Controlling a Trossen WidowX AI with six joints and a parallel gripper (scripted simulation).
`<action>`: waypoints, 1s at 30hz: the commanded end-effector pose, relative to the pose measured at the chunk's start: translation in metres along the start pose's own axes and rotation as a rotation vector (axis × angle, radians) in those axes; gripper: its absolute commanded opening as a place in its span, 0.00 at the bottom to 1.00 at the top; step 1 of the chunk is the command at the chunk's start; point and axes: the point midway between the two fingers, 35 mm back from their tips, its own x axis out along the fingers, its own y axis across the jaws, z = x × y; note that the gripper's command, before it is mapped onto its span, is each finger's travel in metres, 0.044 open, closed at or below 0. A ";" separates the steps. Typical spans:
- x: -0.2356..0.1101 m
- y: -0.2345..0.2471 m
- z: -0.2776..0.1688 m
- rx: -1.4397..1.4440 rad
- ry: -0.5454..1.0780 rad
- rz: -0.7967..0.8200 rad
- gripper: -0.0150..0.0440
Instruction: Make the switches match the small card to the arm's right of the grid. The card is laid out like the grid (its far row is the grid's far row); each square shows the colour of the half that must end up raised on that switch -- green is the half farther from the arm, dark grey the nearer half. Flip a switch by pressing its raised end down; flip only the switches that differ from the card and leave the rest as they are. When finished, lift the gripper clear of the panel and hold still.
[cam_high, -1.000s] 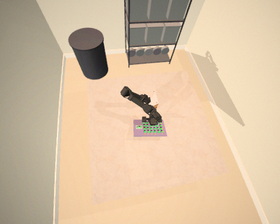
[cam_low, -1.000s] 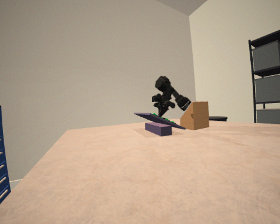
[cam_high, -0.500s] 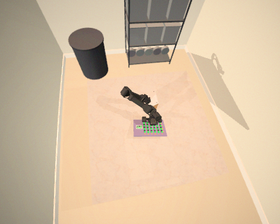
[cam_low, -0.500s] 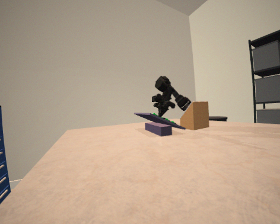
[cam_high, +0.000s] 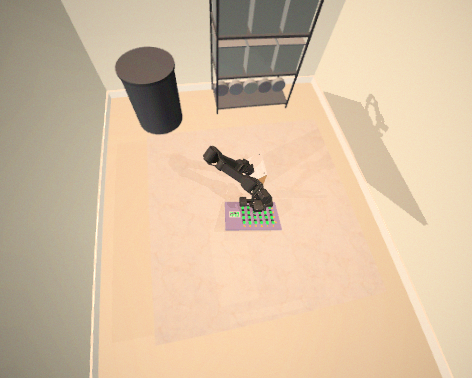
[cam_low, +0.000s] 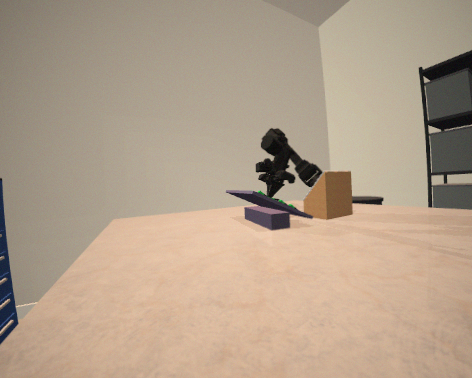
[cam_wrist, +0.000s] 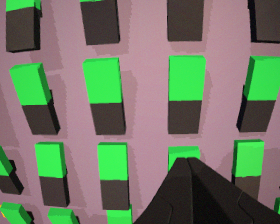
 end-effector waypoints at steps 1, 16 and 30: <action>0.001 0.000 0.000 -0.003 0.002 0.003 0.25; 0.003 0.000 0.000 -0.003 0.002 0.003 0.25; -0.061 0.001 -0.003 -0.004 -0.022 0.005 0.25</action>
